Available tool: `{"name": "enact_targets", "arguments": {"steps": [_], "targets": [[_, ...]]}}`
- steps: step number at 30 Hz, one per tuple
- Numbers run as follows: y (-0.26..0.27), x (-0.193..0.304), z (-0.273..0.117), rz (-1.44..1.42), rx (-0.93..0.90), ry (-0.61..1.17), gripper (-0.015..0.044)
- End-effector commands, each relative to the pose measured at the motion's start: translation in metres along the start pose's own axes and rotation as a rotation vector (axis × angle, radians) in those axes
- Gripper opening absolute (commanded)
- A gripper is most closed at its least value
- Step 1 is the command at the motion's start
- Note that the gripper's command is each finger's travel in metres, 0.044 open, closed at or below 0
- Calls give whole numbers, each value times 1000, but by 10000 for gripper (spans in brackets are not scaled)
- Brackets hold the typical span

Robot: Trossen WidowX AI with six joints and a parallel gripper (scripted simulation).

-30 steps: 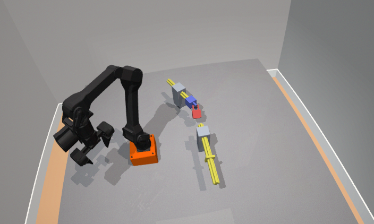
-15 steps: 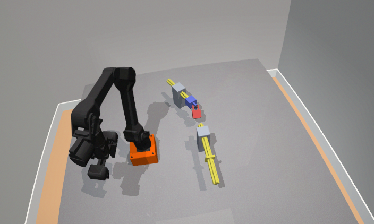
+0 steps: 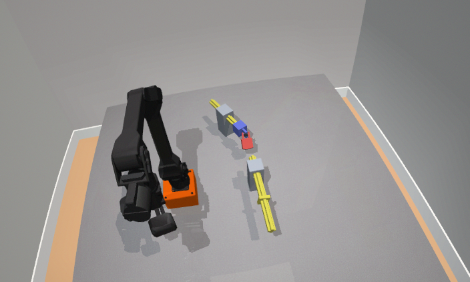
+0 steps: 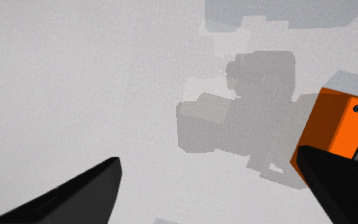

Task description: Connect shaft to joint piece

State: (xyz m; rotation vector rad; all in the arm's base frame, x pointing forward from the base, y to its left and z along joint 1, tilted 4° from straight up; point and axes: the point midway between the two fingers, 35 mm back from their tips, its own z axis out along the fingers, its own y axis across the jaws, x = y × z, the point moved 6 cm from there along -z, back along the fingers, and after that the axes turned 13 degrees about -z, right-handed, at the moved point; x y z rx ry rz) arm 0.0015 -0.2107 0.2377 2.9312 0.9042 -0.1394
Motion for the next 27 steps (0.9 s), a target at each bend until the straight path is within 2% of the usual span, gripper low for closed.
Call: {"name": "enact_targets", "arguments": {"steps": [1,27], "targets": [[15,15,1,-134,-11,13,440],[65,145,2,-974,-71,62,440]]}}
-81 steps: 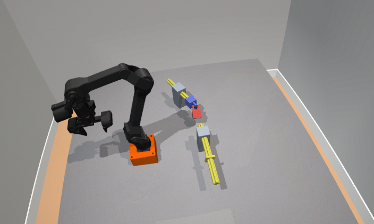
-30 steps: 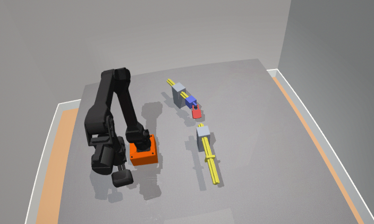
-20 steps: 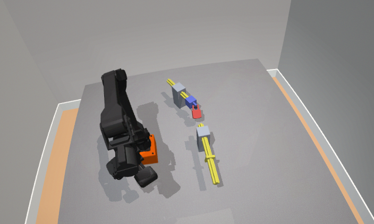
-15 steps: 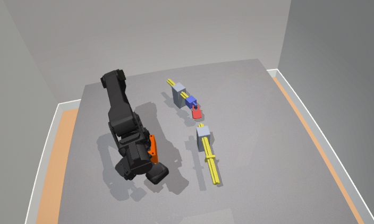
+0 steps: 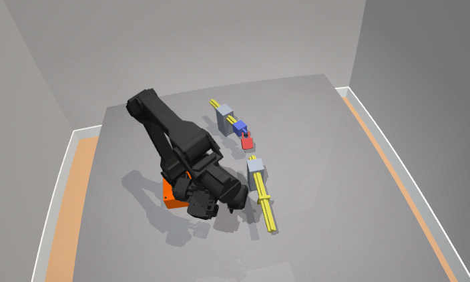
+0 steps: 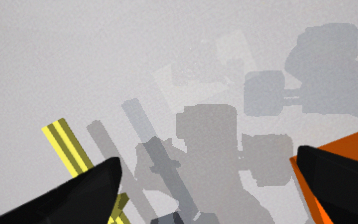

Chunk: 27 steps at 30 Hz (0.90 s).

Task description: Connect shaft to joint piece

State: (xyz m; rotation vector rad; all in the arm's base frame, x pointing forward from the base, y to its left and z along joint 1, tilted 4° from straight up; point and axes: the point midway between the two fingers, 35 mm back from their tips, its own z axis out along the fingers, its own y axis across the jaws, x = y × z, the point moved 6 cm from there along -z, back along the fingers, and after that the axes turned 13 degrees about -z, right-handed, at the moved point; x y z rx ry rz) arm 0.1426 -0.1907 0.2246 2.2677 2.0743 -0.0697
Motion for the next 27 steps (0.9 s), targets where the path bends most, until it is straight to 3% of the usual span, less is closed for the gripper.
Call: {"name": "enact_targets", "arguments": {"steps": [1,27], "targets": [[18,12,2,-126,-14,11,440],[104,142,15,-1007,-50,75,440]]}}
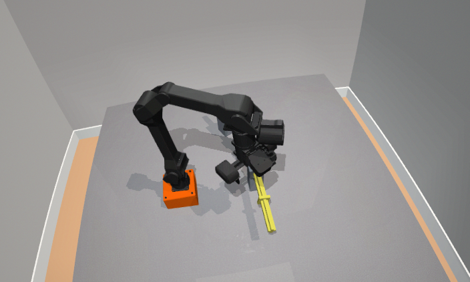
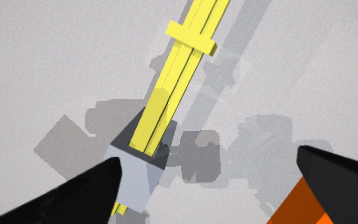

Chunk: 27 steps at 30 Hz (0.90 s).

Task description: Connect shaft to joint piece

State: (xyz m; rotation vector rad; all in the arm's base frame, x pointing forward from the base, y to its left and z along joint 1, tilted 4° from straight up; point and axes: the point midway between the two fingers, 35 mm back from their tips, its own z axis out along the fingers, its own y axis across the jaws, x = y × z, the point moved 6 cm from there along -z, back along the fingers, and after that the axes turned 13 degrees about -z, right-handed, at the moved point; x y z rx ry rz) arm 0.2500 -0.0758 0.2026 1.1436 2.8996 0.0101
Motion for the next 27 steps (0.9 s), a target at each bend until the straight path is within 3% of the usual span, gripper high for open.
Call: {"name": "enact_targets", "arguments": {"steps": [1,27], "targets": [[23,6,3,-134,-7,6,440],[153,112,28,-1024,-8,68,440]]}}
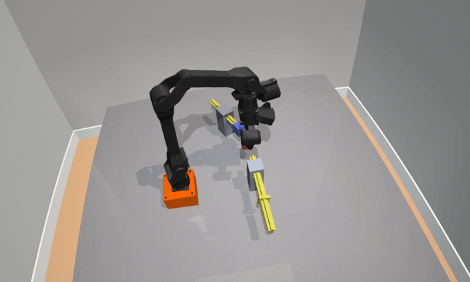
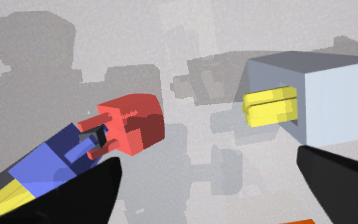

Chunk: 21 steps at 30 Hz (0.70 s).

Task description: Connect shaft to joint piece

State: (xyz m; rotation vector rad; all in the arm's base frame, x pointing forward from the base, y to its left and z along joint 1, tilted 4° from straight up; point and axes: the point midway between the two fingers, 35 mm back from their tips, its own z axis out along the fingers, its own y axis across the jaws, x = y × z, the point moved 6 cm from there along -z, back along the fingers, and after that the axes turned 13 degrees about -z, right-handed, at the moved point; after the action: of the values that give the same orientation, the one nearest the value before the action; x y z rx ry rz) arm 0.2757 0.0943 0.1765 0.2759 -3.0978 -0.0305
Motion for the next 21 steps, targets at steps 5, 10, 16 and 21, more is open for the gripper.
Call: {"name": "enact_targets", "arguments": {"steps": [5,10,16,21], "targets": [[23,-1,3,-118,-4,4,440],[22,-1,5,-213,-20,2,440],[19,-1,8,-376,-46,-5,440],[17,-1,10,-511,-68,-15,440]]}}
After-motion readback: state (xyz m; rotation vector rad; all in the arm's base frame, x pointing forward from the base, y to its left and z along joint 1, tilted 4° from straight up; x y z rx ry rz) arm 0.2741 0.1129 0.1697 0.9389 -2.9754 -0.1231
